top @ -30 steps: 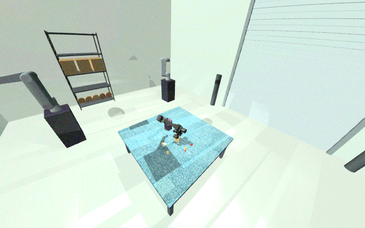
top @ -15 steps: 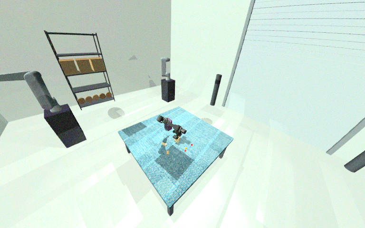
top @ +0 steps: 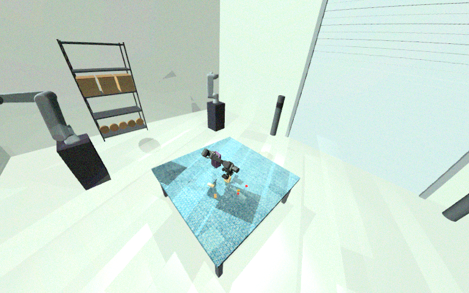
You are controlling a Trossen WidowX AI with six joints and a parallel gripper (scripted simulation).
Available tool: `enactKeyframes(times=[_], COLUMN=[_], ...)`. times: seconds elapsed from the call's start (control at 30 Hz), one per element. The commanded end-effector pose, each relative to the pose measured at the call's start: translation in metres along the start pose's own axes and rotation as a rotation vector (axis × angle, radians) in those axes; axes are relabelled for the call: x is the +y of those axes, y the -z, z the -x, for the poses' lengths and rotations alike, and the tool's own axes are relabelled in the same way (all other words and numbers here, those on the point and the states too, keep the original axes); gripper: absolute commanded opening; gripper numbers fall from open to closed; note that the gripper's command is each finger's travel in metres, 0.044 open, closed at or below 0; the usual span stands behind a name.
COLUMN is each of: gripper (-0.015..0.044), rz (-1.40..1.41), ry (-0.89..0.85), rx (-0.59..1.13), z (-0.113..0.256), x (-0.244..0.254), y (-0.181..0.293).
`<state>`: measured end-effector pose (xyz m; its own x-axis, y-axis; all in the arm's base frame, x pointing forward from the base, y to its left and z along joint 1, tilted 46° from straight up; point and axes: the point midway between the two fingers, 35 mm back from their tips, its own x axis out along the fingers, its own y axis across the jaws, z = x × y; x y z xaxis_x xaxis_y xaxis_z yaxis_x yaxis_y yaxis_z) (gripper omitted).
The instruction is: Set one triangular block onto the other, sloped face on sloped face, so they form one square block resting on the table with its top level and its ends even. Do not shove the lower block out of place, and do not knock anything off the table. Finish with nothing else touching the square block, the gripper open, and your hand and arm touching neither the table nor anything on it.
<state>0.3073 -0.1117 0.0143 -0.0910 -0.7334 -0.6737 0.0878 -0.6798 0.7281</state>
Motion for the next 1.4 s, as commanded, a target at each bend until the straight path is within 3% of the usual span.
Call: enactKeyframes(times=[0.0, 1.37], gripper=[0.0000, 0.0000], rz=[0.001, -0.010], ry=[-0.007, -0.008], rx=[0.000, -0.014], z=[-0.0021, -0.0103], x=[0.0000, -0.0006], y=[-0.0003, -0.0030])
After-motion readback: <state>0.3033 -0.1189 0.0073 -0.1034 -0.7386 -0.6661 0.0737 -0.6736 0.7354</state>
